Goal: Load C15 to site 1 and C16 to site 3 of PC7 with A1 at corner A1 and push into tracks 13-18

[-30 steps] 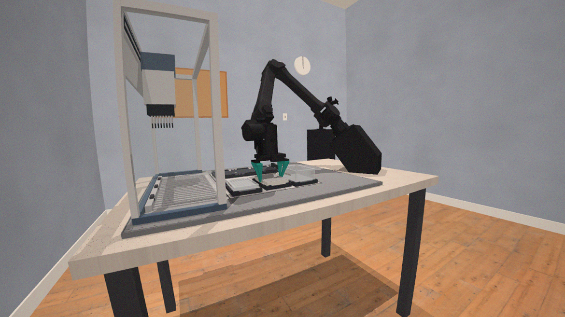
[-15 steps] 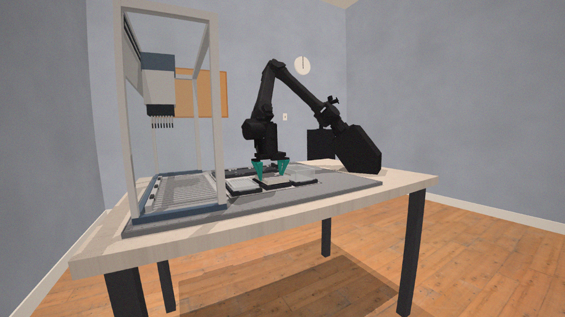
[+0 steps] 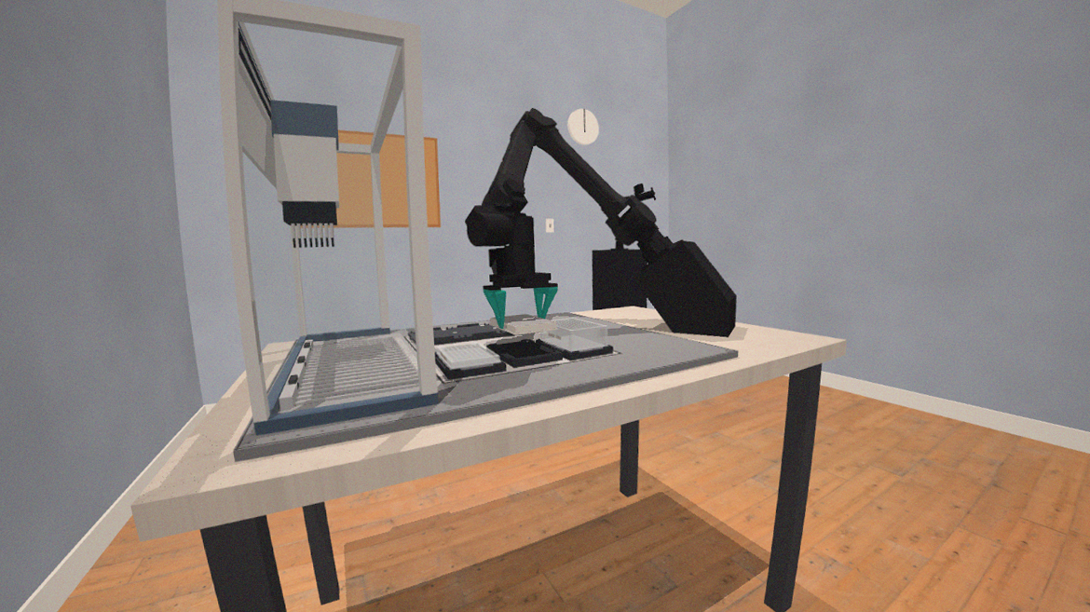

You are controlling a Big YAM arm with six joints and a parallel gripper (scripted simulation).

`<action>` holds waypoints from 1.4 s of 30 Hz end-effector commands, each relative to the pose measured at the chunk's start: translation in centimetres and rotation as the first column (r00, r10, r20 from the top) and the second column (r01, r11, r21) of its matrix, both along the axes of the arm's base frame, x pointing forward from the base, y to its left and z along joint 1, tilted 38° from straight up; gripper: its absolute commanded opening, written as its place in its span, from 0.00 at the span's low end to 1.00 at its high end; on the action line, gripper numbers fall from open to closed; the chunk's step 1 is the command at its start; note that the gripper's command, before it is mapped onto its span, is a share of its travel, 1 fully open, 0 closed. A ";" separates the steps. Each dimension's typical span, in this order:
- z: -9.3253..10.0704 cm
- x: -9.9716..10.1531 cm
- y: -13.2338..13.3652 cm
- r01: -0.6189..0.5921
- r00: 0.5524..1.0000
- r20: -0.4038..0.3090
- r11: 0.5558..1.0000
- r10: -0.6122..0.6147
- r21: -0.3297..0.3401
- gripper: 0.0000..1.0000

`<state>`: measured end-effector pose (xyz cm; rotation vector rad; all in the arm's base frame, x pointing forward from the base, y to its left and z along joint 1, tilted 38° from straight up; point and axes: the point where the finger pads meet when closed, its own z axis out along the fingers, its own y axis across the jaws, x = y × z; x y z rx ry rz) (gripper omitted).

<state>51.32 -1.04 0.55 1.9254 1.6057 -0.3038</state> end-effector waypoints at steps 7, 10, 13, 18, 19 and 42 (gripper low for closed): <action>4.8 1.2 3.3 -0.014 0.997 0.070 1.000 0.013 0.013 0.00; 5.4 1.0 3.8 -0.014 0.998 0.069 1.000 0.013 0.014 0.00; 5.0 0.4 3.6 -0.014 0.998 0.056 1.000 0.013 0.011 0.00; 5.1 0.4 1.4 0.028 0.998 0.057 1.000 -0.029 0.012 0.00; 5.5 0.6 1.1 0.018 0.998 0.054 1.000 -0.019 0.011 0.00; 11.4 2.3 -5.5 0.010 0.998 0.065 1.000 -0.011 0.006 0.00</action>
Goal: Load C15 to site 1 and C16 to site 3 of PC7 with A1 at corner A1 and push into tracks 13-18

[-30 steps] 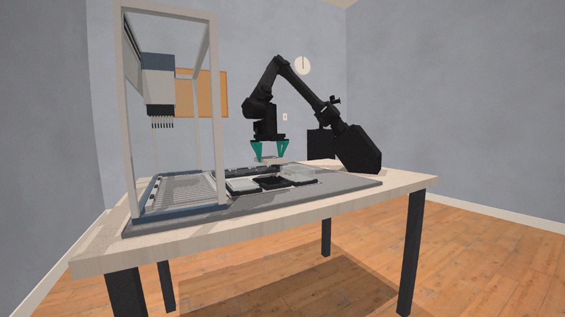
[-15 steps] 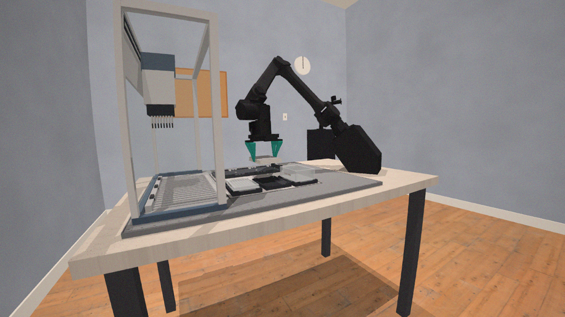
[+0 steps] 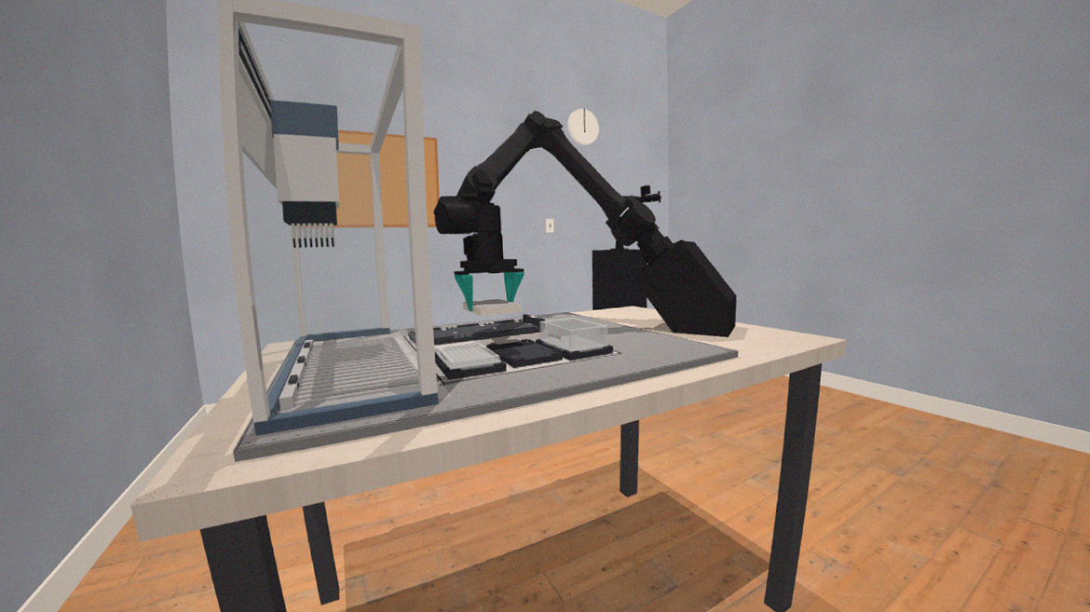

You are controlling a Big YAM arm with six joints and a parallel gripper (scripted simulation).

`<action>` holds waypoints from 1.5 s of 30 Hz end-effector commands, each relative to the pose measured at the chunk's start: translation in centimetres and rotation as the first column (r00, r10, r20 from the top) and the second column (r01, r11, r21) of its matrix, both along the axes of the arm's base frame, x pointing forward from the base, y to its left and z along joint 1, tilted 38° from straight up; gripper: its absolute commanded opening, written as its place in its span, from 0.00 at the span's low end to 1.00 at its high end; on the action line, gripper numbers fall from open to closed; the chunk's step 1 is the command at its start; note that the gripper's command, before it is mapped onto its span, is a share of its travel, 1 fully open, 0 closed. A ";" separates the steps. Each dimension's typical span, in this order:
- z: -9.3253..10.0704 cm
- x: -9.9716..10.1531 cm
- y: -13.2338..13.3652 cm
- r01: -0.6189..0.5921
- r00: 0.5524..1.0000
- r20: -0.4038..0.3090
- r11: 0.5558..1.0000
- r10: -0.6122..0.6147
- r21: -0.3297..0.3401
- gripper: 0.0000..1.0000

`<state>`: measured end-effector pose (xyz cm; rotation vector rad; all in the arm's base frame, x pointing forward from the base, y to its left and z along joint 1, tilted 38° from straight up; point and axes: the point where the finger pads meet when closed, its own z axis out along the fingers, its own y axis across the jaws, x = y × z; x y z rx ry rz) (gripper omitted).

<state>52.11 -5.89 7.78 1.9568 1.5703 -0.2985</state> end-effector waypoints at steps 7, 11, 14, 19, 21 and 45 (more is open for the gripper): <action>5.1 1.6 -1.0 -0.045 0.998 0.044 0.999 0.045 -0.004 0.00; 6.5 1.9 -3.6 -0.022 0.998 0.053 1.000 0.022 -0.007 0.00; 7.3 2.0 -4.5 -0.022 0.998 0.054 1.000 0.022 -0.008 0.00; 8.6 2.3 -6.1 -0.022 0.998 0.055 1.000 0.022 -0.009 0.00; 8.9 2.3 -6.4 -0.022 0.998 0.055 1.000 0.022 -0.010 0.00; 14.5 3.3 -13.1 -0.021 0.998 0.060 1.000 0.022 -0.019 0.00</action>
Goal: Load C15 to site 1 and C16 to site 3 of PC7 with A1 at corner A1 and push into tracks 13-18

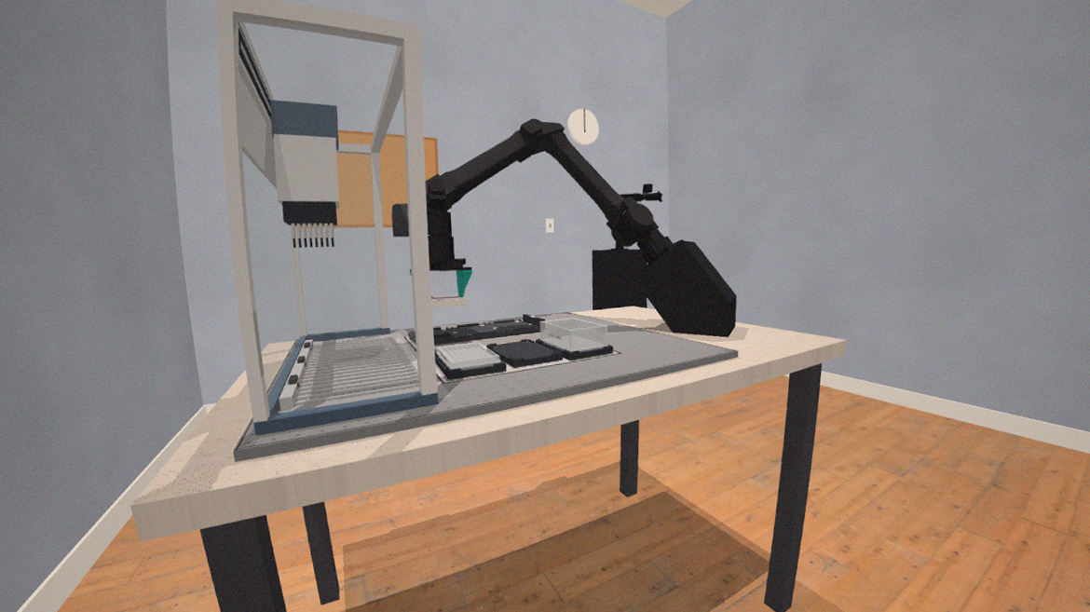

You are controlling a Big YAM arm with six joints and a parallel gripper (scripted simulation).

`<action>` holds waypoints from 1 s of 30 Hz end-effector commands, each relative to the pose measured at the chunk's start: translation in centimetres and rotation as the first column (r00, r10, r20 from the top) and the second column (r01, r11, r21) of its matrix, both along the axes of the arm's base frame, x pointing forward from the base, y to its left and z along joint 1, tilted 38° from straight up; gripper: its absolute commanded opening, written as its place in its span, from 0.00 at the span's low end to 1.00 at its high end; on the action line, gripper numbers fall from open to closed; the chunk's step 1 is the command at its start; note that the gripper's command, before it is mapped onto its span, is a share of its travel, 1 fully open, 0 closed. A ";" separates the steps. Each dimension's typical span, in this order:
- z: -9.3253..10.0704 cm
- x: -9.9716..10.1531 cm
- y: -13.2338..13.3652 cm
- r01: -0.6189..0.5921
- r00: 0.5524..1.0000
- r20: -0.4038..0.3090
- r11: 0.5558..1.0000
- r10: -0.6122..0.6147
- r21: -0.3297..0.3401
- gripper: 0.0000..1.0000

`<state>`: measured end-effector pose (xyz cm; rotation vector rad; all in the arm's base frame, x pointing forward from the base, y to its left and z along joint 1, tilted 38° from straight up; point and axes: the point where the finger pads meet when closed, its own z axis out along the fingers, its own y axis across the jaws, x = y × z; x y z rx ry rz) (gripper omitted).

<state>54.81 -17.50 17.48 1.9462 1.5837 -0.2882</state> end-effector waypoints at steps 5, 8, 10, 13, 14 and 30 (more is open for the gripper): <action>6.1 0.8 -3.0 -0.007 0.998 0.059 1.000 0.008 -0.023 0.00; 6.9 1.0 -3.9 -0.007 0.998 0.060 1.000 0.008 -0.024 0.00; 4.8 1.1 -3.0 -0.015 0.999 0.034 1.000 0.015 -0.017 0.00; 5.5 1.1 -1.9 -0.041 0.999 0.031 0.999 0.042 -0.020 0.00; 5.5 1.1 -1.9 -0.041 0.999 0.030 0.999 0.042 -0.020 0.00; 4.7 1.2 -2.8 -0.015 0.999 0.034 1.000 0.015 -0.017 0.00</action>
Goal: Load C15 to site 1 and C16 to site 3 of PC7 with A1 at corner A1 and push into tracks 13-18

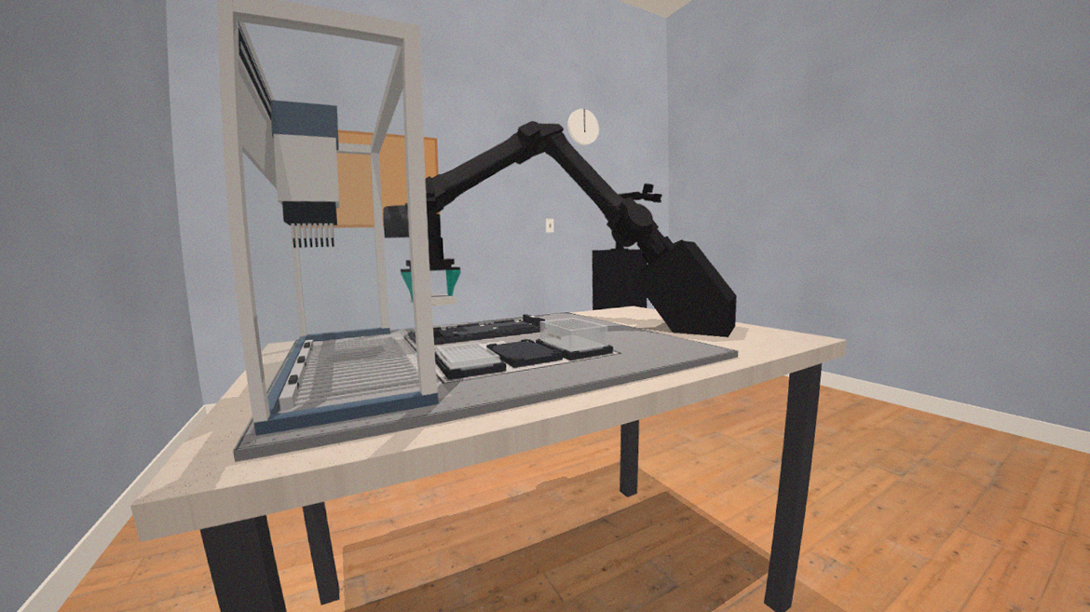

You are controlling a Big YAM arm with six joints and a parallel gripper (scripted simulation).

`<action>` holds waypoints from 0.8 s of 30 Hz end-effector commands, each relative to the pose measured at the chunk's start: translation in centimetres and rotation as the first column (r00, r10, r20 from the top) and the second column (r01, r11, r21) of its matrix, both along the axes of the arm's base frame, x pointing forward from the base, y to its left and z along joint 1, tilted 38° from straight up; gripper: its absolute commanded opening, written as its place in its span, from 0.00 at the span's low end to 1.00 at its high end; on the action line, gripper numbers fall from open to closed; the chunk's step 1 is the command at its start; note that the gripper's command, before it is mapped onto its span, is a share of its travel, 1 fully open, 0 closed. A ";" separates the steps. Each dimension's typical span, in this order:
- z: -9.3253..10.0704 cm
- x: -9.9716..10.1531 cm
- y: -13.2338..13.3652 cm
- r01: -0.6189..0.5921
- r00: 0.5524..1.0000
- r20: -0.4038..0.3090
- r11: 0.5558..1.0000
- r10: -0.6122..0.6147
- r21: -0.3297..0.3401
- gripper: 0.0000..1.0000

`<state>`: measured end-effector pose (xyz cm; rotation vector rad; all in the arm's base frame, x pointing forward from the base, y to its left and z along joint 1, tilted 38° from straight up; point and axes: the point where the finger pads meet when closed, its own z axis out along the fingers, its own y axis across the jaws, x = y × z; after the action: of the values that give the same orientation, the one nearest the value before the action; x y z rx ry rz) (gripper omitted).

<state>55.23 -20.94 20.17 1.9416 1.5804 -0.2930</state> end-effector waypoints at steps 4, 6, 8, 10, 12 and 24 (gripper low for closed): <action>1.9 0.8 0.7 -0.016 0.999 0.034 1.000 0.016 -0.011 0.00; -0.1 0.9 1.6 -0.042 0.999 0.002 0.999 0.042 -0.007 0.00; -0.5 0.9 0.2 -0.023 1.000 0.005 1.000 0.023 -0.006 0.00; -0.8 0.8 -1.0 -0.008 1.000 0.007 1.000 0.008 -0.006 0.00; -1.7 0.6 -1.3 -0.008 1.000 -0.004 1.000 0.008 -0.004 0.00; -3.1 1.6 -3.0 -0.008 1.000 0.010 1.000 0.008 -0.008 0.00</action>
<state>56.00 -22.98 17.03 1.9443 1.5830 -0.2935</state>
